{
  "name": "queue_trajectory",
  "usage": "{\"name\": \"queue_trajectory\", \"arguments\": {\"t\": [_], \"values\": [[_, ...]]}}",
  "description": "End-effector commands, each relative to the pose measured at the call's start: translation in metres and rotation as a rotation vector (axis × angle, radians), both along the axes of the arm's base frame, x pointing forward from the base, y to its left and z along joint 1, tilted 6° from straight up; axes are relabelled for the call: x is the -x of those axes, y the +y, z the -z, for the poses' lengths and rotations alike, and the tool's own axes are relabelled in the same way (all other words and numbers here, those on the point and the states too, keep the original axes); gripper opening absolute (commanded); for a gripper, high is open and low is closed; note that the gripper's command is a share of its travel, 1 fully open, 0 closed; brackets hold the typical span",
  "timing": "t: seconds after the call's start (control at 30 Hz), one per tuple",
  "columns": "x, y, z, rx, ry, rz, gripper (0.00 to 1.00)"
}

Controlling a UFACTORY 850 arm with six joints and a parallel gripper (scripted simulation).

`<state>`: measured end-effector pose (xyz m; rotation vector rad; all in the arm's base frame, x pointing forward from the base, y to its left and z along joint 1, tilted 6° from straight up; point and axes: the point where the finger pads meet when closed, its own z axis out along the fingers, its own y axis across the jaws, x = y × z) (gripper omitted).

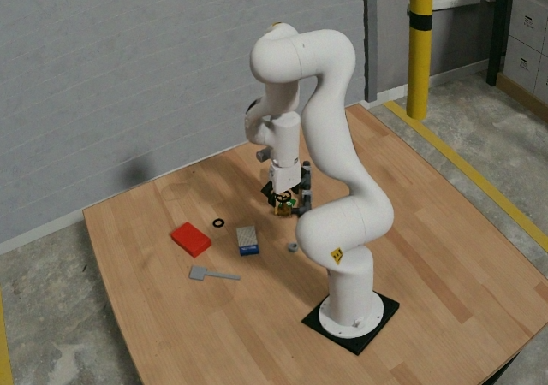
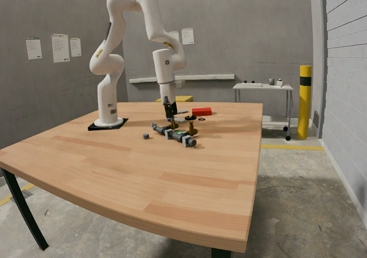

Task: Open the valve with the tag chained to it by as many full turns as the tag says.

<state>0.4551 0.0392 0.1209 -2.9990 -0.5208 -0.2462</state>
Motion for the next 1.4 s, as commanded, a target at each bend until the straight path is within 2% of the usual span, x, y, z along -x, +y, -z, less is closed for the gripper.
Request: {"name": "queue_trajectory", "arguments": {"t": [0.0, 0.27, 0.33, 0.37, 0.67, 0.83, 0.9, 0.93, 1.37], "values": [[-0.0009, 0.0003, -0.0008, -0.008, 0.038, 0.276, 1.00], [-0.0009, 0.0003, -0.0008, -0.082, 0.062, 0.692, 1.00], [-0.0009, 0.0003, -0.0008, -0.082, 0.062, 0.692, 1.00], [-0.0009, 0.0003, -0.0008, -0.103, 0.074, 0.842, 1.00], [-0.0009, 0.0003, -0.0008, -0.167, 0.107, 1.270, 1.00], [-0.0009, 0.0003, -0.0008, -0.179, 0.137, 1.518, 1.00], [-0.0009, 0.0003, -0.0008, -0.179, 0.137, 1.518, 1.00], [-0.0009, 0.0003, -0.0008, -0.154, 0.165, 1.644, 1.00], [-0.0009, 0.0003, -0.0008, -0.154, 0.165, 1.646, 1.00]]}}
